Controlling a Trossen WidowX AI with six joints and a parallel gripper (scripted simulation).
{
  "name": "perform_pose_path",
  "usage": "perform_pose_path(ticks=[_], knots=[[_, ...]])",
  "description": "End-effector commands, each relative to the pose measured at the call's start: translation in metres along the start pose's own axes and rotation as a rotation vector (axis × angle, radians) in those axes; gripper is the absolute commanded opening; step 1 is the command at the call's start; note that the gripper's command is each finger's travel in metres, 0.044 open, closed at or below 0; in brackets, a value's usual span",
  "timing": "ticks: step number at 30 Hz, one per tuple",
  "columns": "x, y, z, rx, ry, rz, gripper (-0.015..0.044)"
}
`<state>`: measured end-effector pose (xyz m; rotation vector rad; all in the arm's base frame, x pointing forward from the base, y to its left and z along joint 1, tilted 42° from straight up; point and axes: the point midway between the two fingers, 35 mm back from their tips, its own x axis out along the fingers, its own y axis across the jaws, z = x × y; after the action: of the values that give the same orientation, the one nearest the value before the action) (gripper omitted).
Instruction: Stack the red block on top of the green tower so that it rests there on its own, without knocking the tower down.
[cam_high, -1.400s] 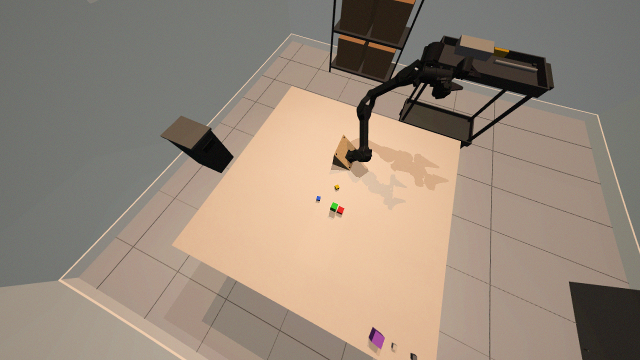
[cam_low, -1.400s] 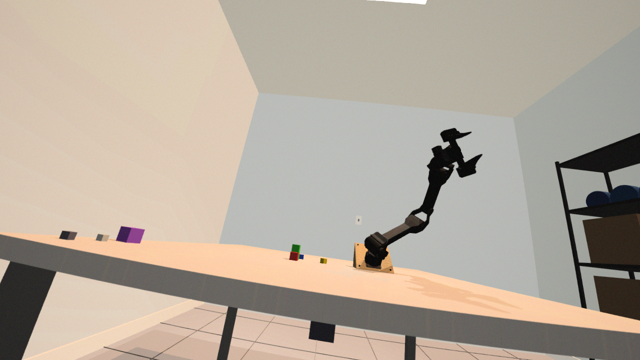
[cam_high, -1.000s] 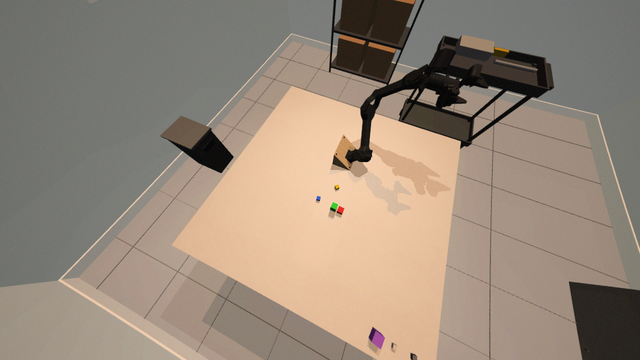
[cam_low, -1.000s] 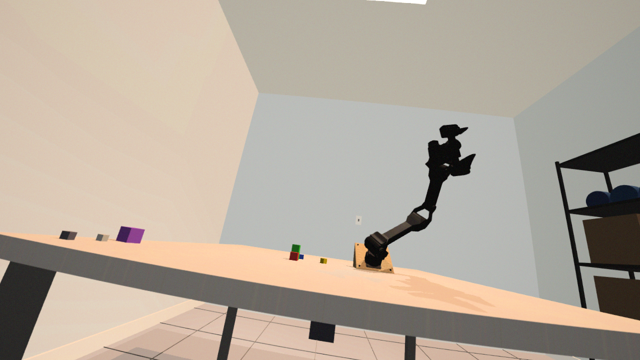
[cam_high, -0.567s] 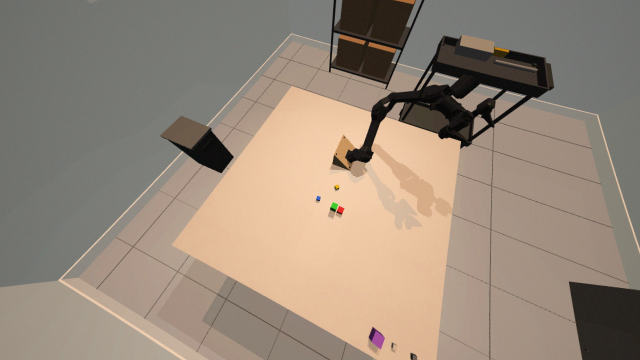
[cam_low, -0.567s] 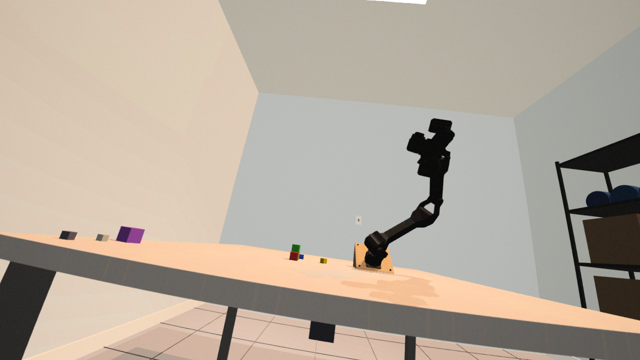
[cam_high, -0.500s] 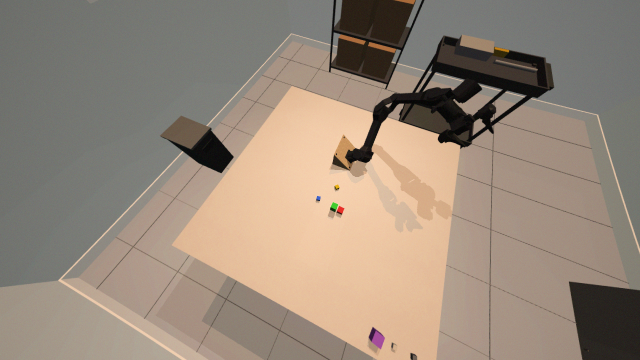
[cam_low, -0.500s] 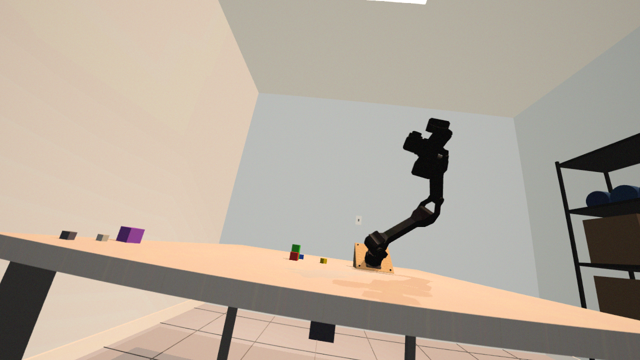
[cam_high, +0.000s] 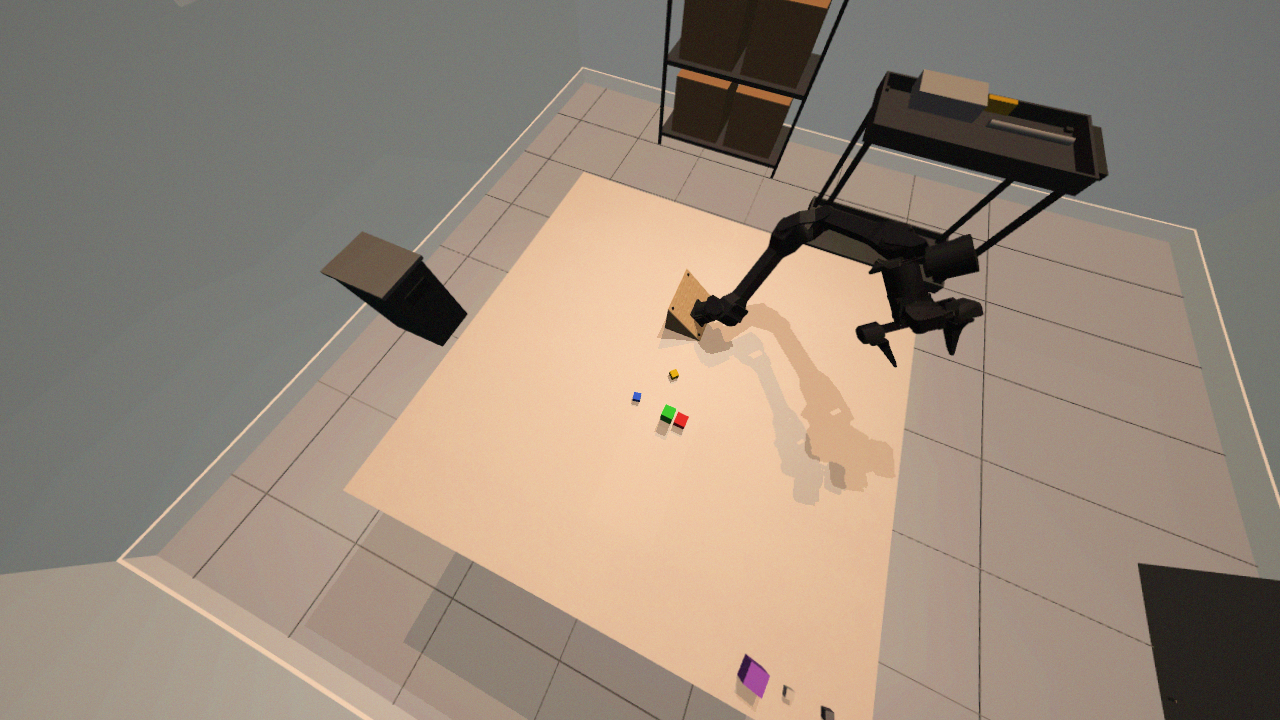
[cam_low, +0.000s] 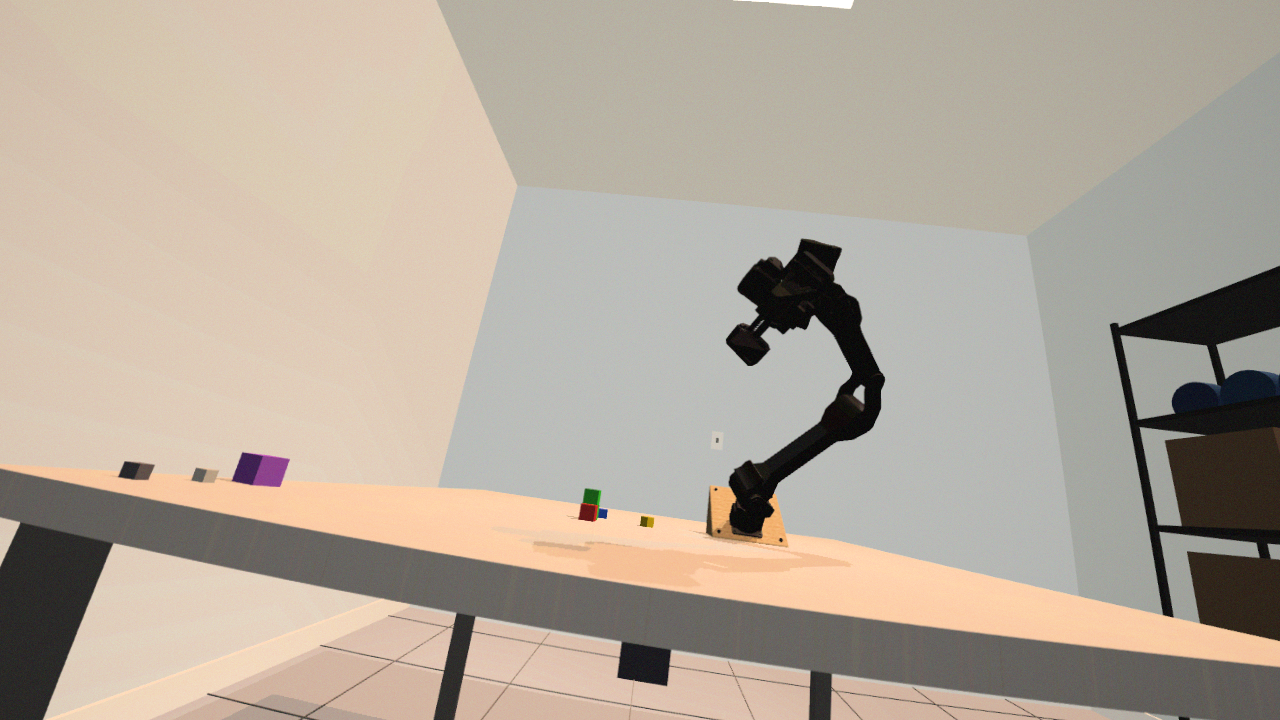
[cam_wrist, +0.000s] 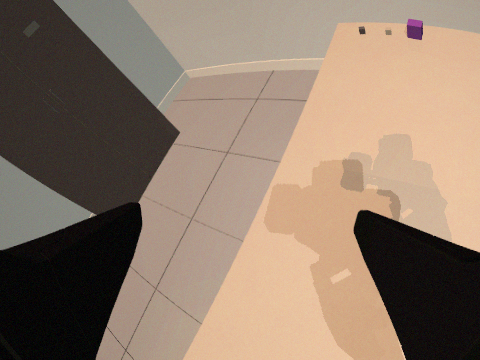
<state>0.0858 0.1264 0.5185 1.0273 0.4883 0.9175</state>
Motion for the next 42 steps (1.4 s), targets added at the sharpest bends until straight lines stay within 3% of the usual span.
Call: perform_pose_path(ticks=[1,14,25,42], knots=[[0.025,-0.034,0.018,-0.118,0.006,-0.118,0.0440],[0.072,-0.148,0.067,-0.488,0.150,-0.421,0.0440],[0.077,-0.253,0.099,-0.655,0.372,-0.586,0.0440],[0.055,-0.382,0.104,-0.932,0.823,-0.482,0.0440]])
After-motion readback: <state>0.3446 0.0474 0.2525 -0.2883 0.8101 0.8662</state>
